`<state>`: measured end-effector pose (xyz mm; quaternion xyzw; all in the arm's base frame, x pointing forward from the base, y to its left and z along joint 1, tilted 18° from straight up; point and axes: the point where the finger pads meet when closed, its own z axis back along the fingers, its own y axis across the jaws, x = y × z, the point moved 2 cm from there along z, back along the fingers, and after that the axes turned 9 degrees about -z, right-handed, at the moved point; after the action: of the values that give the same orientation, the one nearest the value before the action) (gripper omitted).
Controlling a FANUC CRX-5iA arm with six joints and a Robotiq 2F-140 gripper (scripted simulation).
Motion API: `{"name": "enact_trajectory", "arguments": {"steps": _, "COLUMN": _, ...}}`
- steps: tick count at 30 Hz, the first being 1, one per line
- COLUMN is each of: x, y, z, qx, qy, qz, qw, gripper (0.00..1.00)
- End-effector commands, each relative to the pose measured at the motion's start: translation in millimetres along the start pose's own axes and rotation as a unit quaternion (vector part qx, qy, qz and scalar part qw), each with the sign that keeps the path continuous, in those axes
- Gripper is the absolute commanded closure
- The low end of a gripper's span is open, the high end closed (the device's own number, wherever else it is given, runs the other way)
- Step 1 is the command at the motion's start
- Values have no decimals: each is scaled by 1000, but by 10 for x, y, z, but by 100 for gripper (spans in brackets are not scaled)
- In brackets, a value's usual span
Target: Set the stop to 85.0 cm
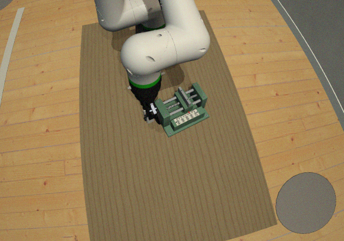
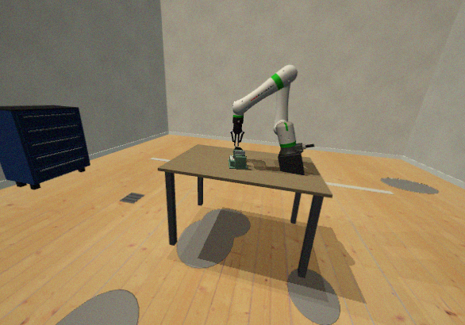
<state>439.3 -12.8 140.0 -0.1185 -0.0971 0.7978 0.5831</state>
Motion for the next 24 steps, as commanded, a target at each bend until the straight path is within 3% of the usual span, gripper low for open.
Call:
{"name": "enact_trajectory", "arguments": {"steps": 1, "x": 7, "y": -50, "z": -30, "qx": 0, "qy": 0, "qz": 0, "qw": 1000, "gripper": 96}}
{"name": "enact_trajectory", "arguments": {"steps": 24, "x": 20, "y": -130, "z": -450, "qx": 0, "qy": 0, "qz": 0, "qw": 1000, "gripper": 96}}
